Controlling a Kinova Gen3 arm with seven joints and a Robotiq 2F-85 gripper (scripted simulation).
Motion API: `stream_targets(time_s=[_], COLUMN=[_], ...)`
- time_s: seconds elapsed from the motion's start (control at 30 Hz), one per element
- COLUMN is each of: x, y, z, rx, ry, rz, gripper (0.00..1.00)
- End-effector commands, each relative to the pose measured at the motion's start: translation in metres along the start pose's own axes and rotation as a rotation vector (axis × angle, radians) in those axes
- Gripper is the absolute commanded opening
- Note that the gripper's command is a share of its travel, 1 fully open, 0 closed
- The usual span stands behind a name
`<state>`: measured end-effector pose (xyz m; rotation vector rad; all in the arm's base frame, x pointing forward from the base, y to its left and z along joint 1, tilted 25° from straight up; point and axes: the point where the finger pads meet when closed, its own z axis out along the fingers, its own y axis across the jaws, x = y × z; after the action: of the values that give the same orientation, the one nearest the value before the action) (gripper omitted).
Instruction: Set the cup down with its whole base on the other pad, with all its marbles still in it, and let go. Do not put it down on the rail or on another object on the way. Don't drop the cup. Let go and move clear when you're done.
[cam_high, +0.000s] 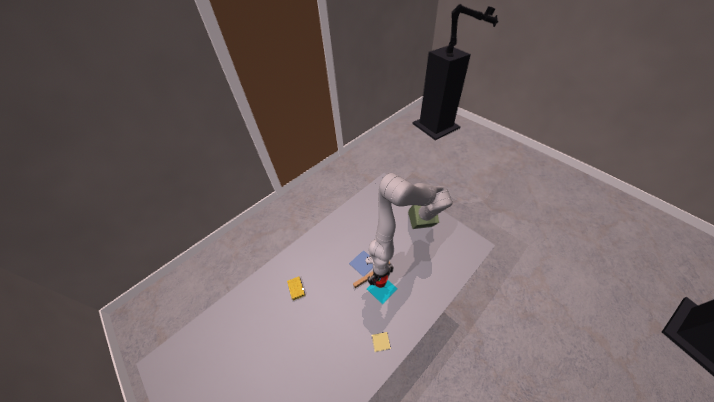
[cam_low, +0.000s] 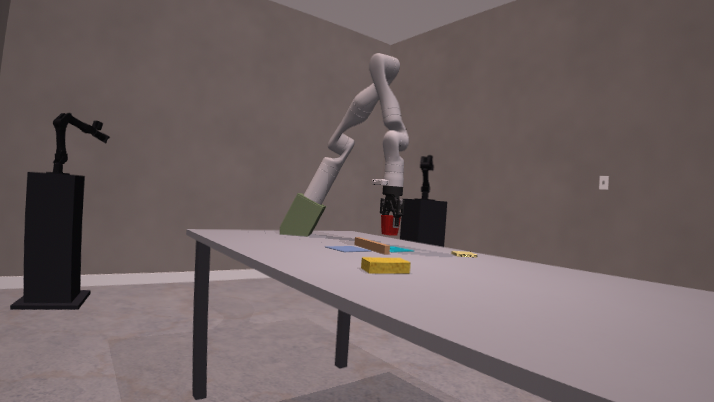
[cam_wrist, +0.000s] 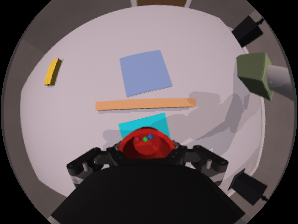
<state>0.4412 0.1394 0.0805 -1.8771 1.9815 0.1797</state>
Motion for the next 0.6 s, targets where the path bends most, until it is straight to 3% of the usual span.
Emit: stream_targets(time_s=[0.0, 0.57], x=[-0.0090, -0.0154], y=[-0.0001, -0.0001], z=[-0.0004, -0.0004], rx=[0.002, 0.002], ry=[-0.001, -0.001], rz=[-0.014, -0.014], gripper=[0.82, 0.82])
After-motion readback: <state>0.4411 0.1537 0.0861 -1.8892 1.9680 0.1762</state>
